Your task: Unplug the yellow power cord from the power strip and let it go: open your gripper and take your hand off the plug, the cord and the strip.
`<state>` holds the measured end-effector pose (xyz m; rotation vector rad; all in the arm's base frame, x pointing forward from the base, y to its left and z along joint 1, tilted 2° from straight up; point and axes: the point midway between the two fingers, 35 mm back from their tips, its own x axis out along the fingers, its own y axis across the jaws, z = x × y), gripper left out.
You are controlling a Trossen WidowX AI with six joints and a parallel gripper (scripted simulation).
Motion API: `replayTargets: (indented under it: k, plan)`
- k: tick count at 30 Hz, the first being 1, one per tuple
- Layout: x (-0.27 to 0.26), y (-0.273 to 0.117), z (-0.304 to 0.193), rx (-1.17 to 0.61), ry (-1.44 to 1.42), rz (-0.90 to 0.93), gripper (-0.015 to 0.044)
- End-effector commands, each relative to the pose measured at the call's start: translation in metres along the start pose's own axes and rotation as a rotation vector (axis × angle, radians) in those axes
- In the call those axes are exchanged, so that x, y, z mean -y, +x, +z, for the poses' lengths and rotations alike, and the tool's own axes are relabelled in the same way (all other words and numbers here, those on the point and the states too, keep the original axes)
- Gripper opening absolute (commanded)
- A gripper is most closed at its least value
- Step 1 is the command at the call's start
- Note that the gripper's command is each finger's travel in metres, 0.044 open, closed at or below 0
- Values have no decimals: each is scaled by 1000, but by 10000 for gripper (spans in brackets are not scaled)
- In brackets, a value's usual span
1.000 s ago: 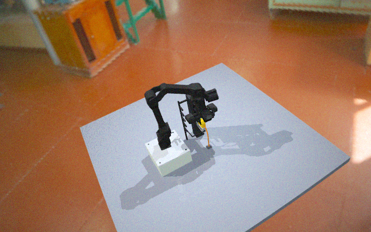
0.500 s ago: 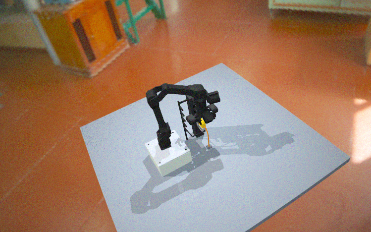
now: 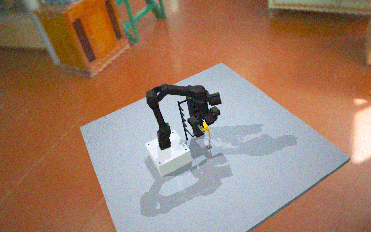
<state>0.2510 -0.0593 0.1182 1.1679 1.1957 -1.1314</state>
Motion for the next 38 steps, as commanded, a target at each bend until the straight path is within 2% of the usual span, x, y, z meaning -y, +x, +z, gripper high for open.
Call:
replayTargets:
  k: [1,8,14,38]
  plan:
    - [1,1,-1,2,7,-1,262]
    - [0,-3,17,4,7,-1,440]
    - [1,-11,59,7,7,-1,440]
    - [1,-11,59,7,7,-1,440]
